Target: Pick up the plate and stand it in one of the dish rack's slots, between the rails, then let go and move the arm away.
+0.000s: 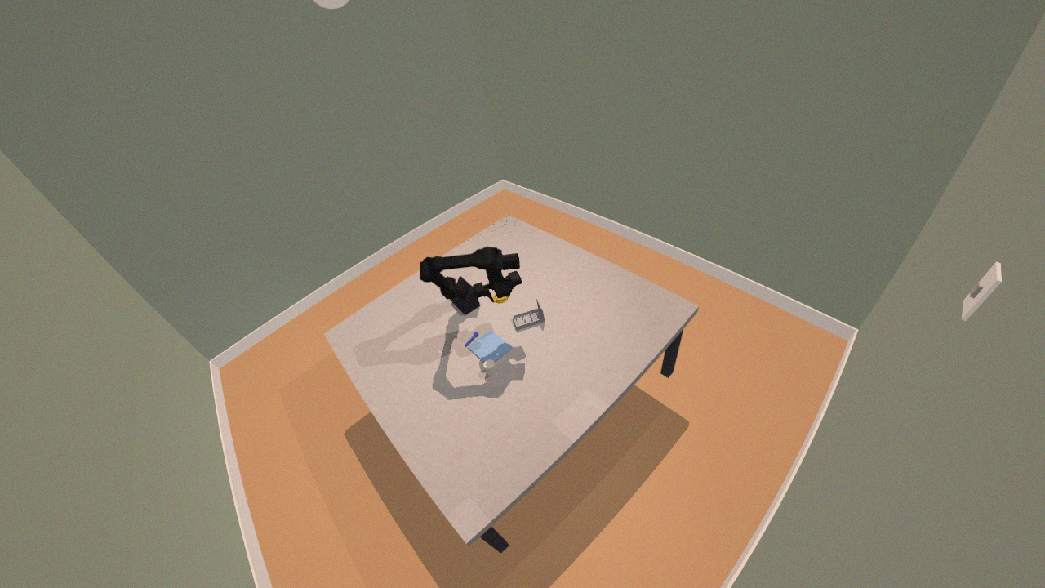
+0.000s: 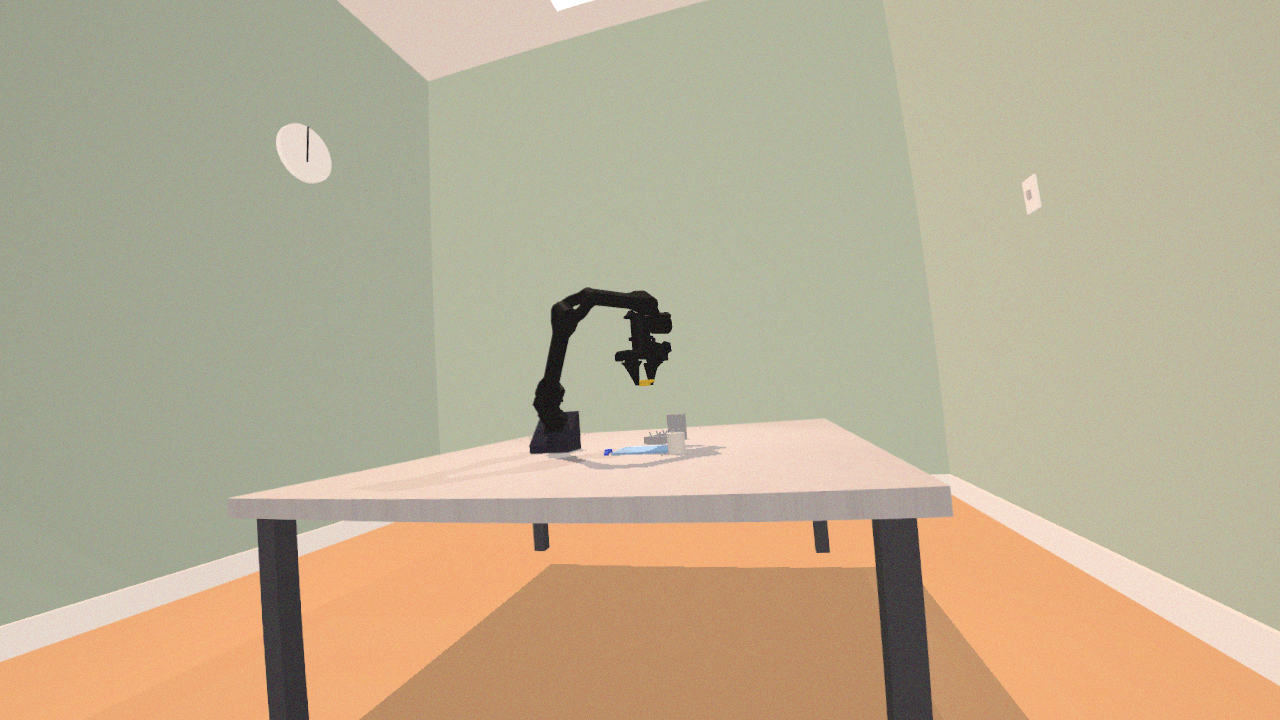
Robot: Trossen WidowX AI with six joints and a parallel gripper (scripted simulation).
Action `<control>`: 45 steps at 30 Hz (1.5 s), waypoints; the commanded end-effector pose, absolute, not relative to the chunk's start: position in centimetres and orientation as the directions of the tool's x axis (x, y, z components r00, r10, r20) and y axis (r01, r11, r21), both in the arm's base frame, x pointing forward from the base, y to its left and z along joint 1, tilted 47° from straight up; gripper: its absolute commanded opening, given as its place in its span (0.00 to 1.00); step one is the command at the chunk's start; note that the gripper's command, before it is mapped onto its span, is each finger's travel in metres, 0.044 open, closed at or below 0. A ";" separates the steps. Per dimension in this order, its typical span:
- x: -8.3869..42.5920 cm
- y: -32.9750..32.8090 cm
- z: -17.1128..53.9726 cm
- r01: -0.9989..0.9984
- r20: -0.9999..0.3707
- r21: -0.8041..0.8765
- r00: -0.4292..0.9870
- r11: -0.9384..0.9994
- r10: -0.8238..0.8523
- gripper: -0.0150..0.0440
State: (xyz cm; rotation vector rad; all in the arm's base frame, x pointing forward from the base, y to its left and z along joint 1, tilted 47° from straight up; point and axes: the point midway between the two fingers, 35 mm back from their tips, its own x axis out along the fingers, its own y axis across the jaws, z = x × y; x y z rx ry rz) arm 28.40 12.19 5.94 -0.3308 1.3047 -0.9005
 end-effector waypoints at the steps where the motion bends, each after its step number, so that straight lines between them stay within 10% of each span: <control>1: 28.3 12.3 5.9 0.410 -0.690 -0.662 -0.006 0.627 -0.724 0.25; 45: 27.3 5.8 -2.4 -0.209 -0.971 -0.040 -0.223 0.977 -0.087 0.25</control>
